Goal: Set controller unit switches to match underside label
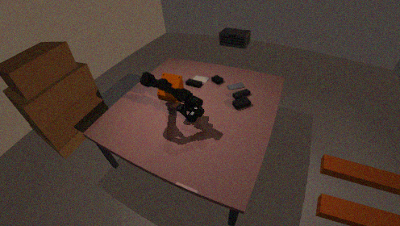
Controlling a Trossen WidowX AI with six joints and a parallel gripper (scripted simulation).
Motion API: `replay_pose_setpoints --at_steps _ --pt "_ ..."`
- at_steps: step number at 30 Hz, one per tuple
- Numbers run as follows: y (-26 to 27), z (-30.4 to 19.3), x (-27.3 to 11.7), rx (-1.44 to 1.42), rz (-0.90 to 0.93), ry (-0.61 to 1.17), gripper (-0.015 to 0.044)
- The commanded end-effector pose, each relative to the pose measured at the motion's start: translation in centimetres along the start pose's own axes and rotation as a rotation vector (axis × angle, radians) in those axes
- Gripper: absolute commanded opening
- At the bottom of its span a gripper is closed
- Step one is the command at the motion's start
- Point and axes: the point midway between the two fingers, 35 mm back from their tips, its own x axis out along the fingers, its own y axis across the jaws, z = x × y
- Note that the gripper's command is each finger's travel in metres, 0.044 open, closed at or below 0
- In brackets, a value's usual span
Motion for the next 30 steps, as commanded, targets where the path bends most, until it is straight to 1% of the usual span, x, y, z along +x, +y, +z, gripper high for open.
replay_pose_setpoints --at_steps 1,6,10,19,25,30 --pt "0.0 0.3 0.0 -0.012 -0.003 -0.008 0.0338" --pt "0.0 0.0 0.0 -0.001 -0.001 -0.001 0.0338" --pt "0.0 0.0 0.0 -0.001 0.001 0.0 0.044" --pt "0.0 0.2 -0.1 0.0 0.0 -0.001 0.044" --pt "0.2 5.8 -3.9 -0.001 0.002 -0.002 0.044" --pt "0.2 6.0 -4.0 -0.001 0.002 -0.001 0.044"
